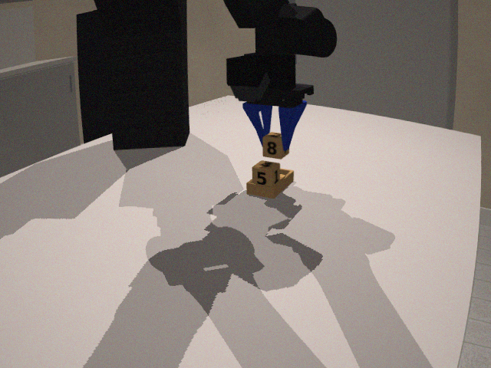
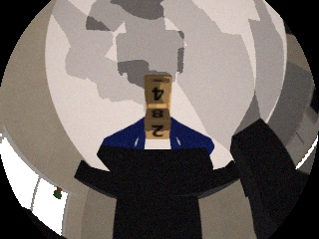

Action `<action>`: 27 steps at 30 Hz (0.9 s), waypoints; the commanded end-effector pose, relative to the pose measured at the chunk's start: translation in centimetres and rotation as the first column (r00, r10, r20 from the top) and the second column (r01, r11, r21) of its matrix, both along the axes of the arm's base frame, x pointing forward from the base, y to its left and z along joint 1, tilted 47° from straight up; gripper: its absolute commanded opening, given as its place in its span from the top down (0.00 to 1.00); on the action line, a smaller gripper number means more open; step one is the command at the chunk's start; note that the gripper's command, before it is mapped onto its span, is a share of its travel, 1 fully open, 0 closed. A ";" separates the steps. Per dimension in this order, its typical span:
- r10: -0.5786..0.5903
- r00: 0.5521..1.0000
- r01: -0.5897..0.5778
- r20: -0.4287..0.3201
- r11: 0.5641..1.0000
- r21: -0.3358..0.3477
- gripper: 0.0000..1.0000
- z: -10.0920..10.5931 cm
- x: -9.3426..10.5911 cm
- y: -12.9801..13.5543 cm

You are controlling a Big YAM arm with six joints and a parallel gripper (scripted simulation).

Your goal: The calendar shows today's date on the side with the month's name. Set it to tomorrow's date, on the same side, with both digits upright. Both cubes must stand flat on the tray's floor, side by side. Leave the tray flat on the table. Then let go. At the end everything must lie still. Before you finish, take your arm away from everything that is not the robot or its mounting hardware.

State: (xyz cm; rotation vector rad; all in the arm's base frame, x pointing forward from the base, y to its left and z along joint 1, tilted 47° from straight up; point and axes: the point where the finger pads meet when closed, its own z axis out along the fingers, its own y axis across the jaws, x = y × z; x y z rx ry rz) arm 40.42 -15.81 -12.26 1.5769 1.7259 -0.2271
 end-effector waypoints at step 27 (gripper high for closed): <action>0.013 1.000 -0.013 -0.002 1.000 -0.008 0.73 -0.2 0.2 0.1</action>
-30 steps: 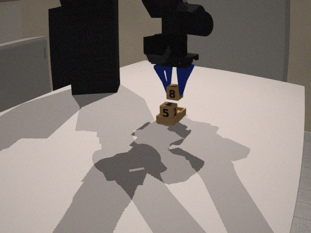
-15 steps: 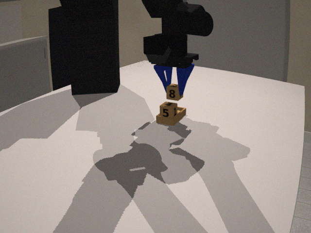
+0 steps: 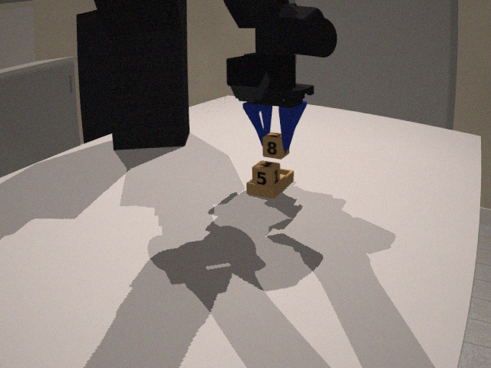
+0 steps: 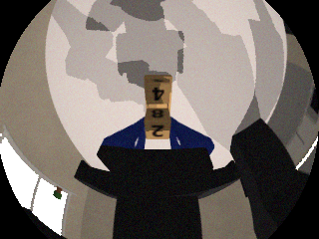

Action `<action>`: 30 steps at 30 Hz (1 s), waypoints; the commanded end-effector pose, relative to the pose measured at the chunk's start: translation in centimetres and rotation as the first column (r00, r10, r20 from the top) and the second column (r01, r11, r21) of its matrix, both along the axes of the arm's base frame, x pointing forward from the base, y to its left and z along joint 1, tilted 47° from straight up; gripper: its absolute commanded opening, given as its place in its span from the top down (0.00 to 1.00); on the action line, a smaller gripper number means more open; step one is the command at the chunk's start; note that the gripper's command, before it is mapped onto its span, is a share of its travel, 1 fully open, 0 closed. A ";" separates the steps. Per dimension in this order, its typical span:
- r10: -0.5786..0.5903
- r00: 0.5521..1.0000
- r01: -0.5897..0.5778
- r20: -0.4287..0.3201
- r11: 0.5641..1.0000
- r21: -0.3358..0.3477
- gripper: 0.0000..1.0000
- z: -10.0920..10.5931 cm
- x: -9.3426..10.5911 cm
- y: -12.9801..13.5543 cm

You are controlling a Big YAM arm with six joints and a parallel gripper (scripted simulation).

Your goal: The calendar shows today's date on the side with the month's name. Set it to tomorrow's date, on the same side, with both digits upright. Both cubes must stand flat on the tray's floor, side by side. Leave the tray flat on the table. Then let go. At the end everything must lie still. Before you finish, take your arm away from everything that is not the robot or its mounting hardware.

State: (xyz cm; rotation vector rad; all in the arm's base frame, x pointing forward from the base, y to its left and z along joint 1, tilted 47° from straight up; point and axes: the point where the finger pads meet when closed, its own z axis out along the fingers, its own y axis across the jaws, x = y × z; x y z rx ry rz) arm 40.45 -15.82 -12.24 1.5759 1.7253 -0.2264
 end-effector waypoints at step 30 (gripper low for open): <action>0.015 1.000 -0.015 -0.009 1.000 -0.007 0.73 -0.4 0.0 0.2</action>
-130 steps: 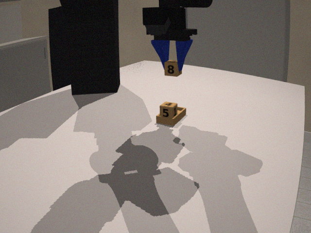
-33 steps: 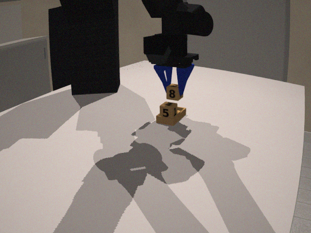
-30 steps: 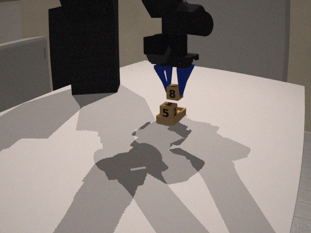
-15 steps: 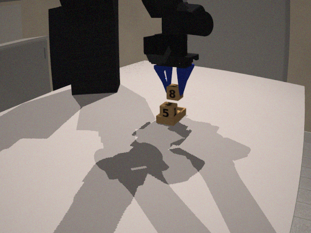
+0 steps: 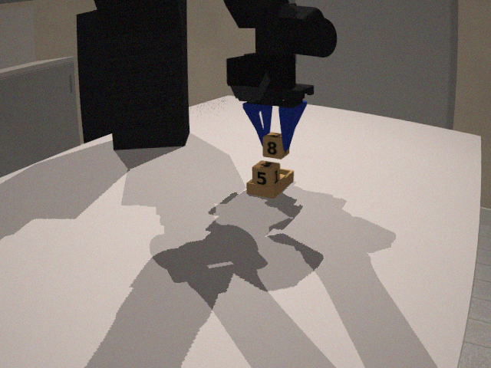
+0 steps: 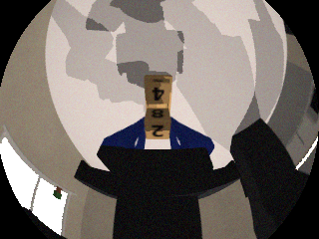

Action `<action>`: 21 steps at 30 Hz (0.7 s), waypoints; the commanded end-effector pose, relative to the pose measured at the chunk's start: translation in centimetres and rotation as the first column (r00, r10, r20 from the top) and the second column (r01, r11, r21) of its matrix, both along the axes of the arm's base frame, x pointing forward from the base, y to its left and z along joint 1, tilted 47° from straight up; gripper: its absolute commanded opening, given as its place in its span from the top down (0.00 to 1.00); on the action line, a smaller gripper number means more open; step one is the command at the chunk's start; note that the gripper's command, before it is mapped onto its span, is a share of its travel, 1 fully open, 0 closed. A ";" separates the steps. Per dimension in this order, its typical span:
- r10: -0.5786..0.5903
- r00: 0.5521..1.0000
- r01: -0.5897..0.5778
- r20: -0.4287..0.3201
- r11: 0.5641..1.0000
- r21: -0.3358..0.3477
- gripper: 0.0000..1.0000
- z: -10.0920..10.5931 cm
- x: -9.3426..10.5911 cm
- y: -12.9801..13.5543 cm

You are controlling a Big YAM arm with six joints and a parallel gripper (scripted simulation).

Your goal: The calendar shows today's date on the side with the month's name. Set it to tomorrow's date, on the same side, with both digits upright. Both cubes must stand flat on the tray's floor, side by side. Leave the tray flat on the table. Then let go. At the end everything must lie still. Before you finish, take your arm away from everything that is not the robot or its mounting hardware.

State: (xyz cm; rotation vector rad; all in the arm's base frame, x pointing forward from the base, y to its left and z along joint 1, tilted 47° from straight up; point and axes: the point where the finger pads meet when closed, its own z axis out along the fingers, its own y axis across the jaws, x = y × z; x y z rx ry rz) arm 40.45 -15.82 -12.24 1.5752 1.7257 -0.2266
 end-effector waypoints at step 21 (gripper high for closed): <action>0.017 1.000 -0.018 -0.017 1.000 -0.006 0.73 -0.5 -0.5 0.4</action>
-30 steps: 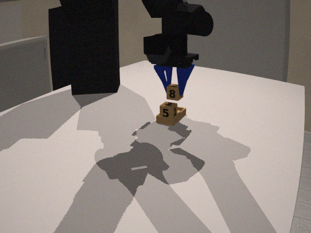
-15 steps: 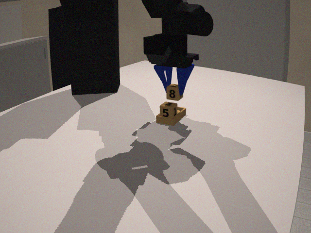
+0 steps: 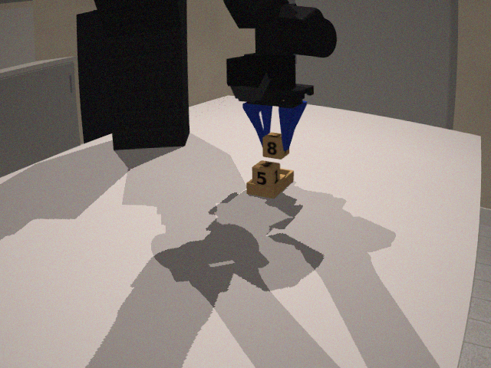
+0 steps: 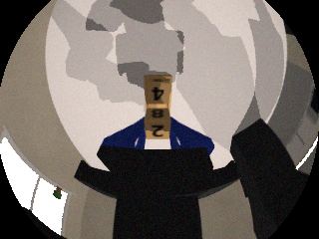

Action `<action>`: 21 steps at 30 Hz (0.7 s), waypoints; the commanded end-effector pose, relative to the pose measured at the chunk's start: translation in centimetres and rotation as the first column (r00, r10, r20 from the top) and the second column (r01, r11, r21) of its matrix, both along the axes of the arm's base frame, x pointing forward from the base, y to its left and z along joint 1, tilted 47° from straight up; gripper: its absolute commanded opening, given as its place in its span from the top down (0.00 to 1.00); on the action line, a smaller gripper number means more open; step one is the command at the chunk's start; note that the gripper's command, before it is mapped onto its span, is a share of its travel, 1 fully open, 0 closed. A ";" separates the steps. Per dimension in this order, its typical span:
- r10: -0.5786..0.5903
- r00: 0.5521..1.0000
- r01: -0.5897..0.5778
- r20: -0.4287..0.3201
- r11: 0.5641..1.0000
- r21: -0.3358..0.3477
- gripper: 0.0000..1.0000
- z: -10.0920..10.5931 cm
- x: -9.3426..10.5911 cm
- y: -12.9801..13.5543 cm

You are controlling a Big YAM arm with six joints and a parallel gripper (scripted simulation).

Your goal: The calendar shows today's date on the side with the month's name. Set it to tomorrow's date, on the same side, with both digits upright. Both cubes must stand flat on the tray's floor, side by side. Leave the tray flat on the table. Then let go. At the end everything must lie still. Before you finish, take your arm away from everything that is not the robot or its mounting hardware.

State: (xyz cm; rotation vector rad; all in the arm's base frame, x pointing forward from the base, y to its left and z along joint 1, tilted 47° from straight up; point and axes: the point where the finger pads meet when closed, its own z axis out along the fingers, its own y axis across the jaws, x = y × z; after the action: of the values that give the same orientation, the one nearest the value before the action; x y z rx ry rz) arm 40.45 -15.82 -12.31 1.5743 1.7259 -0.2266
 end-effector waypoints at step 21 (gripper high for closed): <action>0.017 1.000 -0.017 -0.020 1.000 -0.005 0.73 -0.5 -0.7 0.4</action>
State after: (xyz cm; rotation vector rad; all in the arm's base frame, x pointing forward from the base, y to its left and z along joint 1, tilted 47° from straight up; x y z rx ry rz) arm 40.46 -15.82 -12.31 1.5738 1.7253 -0.2260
